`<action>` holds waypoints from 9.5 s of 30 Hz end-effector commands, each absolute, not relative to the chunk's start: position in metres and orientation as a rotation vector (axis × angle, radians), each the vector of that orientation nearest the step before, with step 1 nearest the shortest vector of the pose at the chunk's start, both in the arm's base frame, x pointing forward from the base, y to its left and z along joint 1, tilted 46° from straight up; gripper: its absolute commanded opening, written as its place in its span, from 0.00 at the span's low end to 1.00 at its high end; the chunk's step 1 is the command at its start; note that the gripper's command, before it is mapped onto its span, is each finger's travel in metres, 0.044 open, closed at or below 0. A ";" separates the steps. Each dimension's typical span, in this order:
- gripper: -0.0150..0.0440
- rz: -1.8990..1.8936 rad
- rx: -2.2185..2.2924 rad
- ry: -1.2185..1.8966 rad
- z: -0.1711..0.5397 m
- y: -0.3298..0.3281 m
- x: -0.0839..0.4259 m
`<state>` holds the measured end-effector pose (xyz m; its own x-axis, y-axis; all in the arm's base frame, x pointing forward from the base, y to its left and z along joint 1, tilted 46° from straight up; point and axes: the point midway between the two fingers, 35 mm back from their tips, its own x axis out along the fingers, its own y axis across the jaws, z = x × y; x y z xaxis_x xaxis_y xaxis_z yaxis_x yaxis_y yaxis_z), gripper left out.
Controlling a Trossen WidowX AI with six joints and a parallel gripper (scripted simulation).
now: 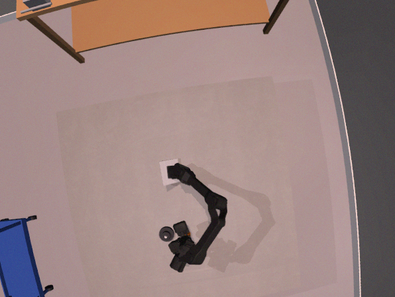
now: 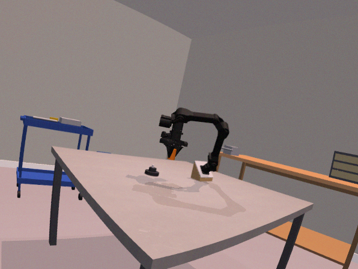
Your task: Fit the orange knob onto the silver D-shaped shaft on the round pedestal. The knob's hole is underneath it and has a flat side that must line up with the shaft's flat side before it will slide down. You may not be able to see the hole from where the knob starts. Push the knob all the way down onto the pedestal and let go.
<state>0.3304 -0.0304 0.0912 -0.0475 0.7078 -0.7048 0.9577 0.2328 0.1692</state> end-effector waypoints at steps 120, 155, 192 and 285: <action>0.25 -0.252 1.385 1.792 -0.037 -0.070 0.356; 0.25 -0.062 1.236 1.764 -0.031 -0.071 0.359; 0.25 0.014 1.174 1.748 -0.031 -0.071 0.357; 0.25 0.460 0.773 1.603 -0.037 -0.068 0.356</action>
